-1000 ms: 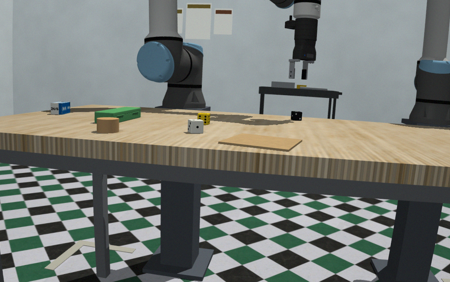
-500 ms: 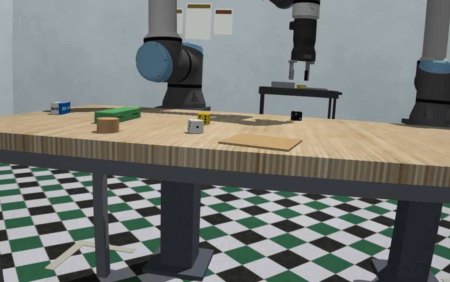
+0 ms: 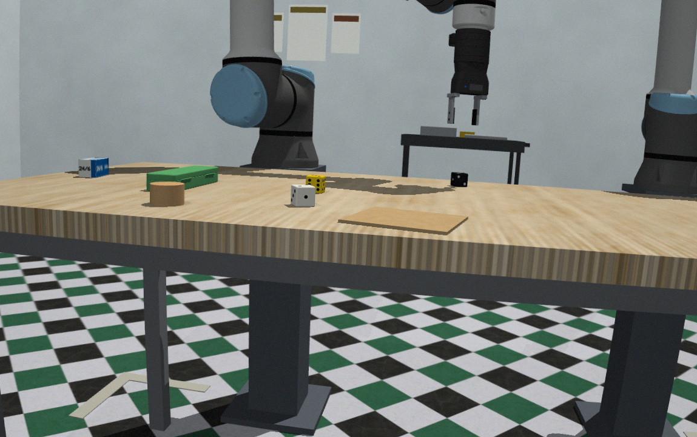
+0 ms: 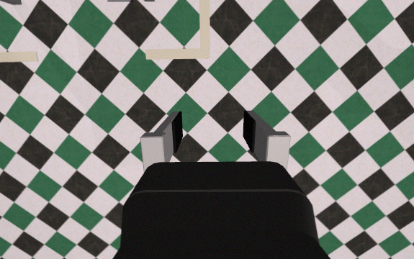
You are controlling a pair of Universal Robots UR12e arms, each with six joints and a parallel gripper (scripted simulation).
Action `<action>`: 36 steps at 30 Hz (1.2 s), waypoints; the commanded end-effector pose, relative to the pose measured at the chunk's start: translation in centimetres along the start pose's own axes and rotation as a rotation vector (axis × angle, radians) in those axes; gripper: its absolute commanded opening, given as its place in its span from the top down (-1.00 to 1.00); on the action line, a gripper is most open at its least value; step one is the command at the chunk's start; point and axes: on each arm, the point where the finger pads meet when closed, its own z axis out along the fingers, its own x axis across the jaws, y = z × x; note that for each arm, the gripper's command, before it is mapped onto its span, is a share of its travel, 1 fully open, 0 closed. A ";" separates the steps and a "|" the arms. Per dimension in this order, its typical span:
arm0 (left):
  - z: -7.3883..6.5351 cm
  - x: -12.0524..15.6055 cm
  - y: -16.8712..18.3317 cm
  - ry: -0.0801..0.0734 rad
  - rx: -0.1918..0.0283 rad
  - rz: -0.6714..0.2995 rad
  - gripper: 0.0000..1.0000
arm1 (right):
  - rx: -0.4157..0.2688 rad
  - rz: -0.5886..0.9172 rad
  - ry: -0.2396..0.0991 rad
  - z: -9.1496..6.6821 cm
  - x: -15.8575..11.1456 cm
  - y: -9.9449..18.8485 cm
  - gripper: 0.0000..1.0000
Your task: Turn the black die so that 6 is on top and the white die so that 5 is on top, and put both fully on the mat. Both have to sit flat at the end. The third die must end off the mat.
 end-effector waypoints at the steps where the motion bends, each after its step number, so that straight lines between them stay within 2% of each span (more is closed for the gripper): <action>1: -0.1 0.0 0.1 0.000 -0.001 0.000 -1.00 | -0.001 -0.001 0.001 -0.1 0.0 0.0 -1.00; 9: -0.1 0.0 0.1 0.000 -0.001 0.000 -1.00 | -0.001 -0.048 0.001 0.1 0.0 0.0 -1.00; 17: -0.1 0.0 0.1 0.000 -0.001 0.000 -1.00 | -0.001 -0.227 0.001 0.6 -0.1 -0.2 -1.00; 19: -0.1 0.0 0.1 0.000 -0.001 0.000 -1.00 | -0.001 -0.227 0.001 0.6 -0.1 -0.2 -1.00; 34: -0.1 0.0 0.1 0.000 -0.001 0.000 -1.00 | -0.001 -0.648 0.001 1.9 -0.3 -0.5 -1.00; 36: -0.1 0.0 0.1 0.000 -0.001 0.000 -1.00 | -0.001 -0.648 0.001 1.9 -0.3 -0.5 -1.00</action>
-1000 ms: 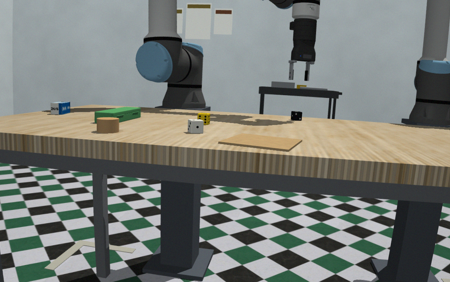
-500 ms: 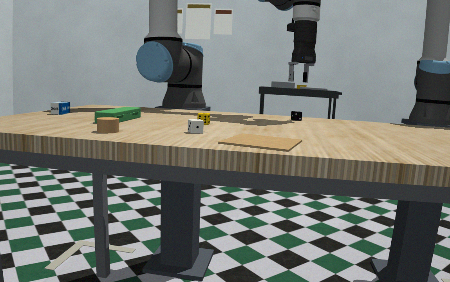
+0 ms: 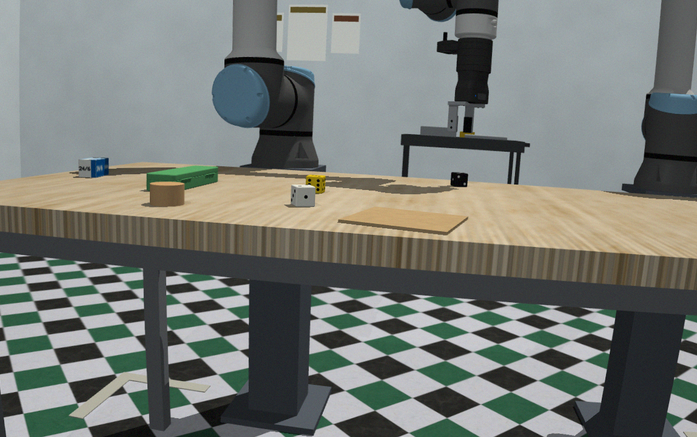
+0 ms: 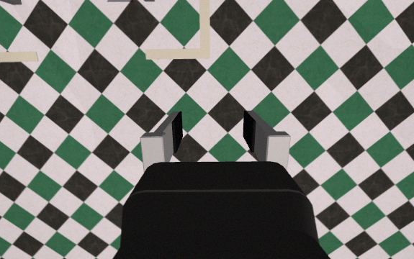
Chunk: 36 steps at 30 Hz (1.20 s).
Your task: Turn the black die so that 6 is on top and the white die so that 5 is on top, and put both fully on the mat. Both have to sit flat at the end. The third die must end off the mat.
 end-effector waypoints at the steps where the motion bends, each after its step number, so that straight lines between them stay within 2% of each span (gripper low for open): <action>1: -0.1 0.0 0.1 0.000 -0.001 0.000 -1.00 | 0.000 -0.118 0.005 0.3 0.0 0.0 -1.00; 3: -0.1 0.0 0.1 0.000 -0.001 0.000 -1.00 | 0.000 -0.211 0.005 0.5 0.0 0.0 -1.00; 15: -0.1 0.0 0.1 0.000 -0.001 0.000 -1.00 | -0.001 -0.513 0.005 1.5 -0.1 0.1 -1.00; 18: -0.1 0.0 0.1 0.000 -0.001 0.000 -1.00 | -0.001 -0.529 0.005 1.5 -0.1 0.1 -1.00; 28: -0.1 0.0 0.1 0.000 -0.001 0.000 -1.00 | -0.002 -0.822 0.005 2.4 0.0 0.4 -1.00; 36: -0.1 0.0 0.1 0.000 -0.001 0.000 -1.00 | -0.002 -0.939 0.005 2.7 0.1 0.5 -1.00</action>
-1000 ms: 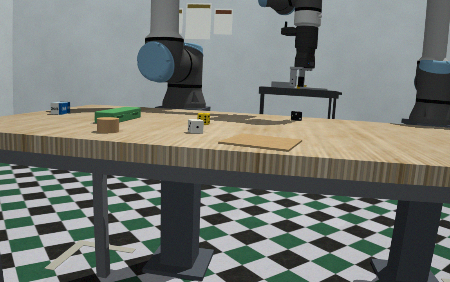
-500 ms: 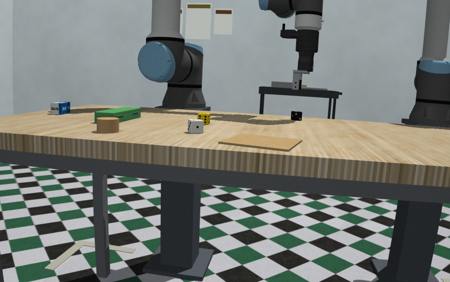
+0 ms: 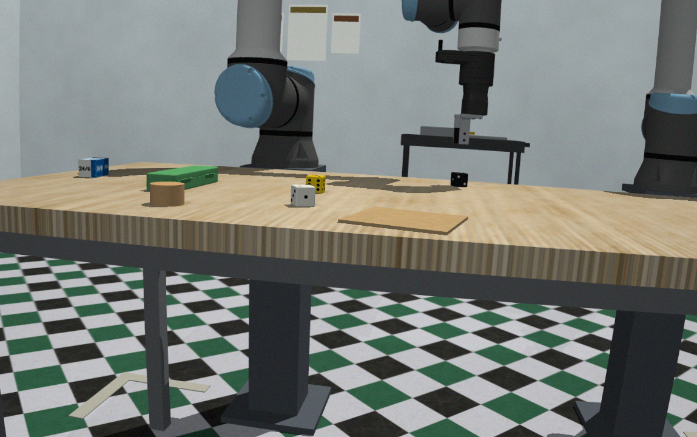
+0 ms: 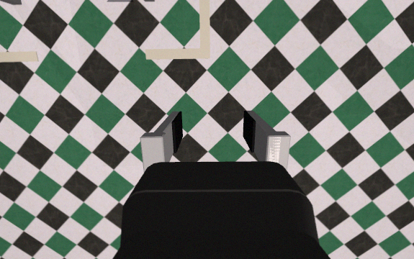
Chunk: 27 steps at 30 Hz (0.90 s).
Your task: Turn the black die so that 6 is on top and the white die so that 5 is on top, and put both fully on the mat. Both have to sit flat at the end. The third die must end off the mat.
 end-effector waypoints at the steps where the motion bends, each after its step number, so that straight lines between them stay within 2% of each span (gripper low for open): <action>1: -0.1 0.0 0.1 0.000 -0.001 0.000 -1.00 | -0.003 -0.107 0.003 0.2 -0.1 0.2 -1.00; 12: -0.1 0.0 0.1 0.000 -0.001 0.000 -1.00 | -0.003 -0.170 0.003 0.4 -0.1 0.3 -1.00; 13: -0.1 0.0 0.1 0.000 -0.001 0.000 -1.00 | -0.003 -0.170 0.003 0.4 -0.1 0.3 -0.74; 27: -0.1 0.0 0.1 0.000 -0.001 0.000 -1.00 | -0.003 -0.170 0.003 0.4 -0.1 0.3 -0.74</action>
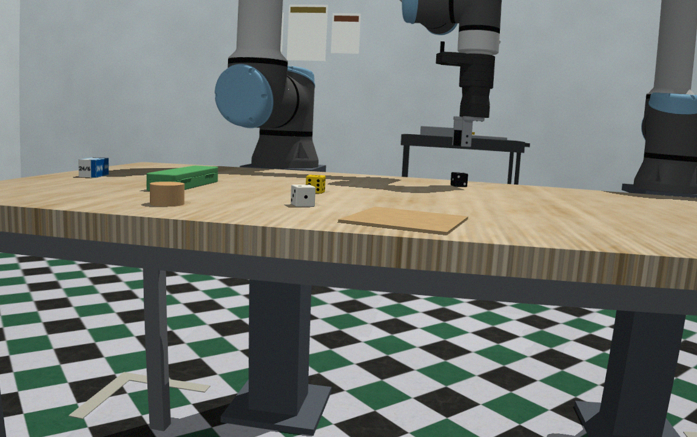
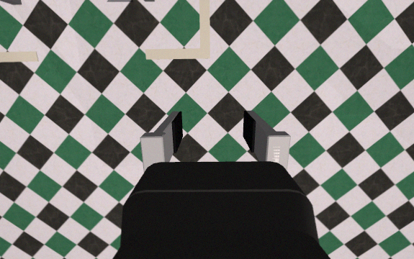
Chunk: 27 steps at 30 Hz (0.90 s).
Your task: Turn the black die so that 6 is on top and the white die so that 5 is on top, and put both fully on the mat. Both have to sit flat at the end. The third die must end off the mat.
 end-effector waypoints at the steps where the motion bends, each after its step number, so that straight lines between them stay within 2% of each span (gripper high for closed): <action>1: -0.1 0.0 0.1 0.000 -0.001 0.000 -1.00 | -0.001 0.000 -0.001 -0.1 0.0 0.1 -0.74; 27: -0.1 0.0 0.1 0.000 -0.001 0.000 -1.00 | -0.001 -0.001 -0.001 0.6 0.0 0.0 -0.74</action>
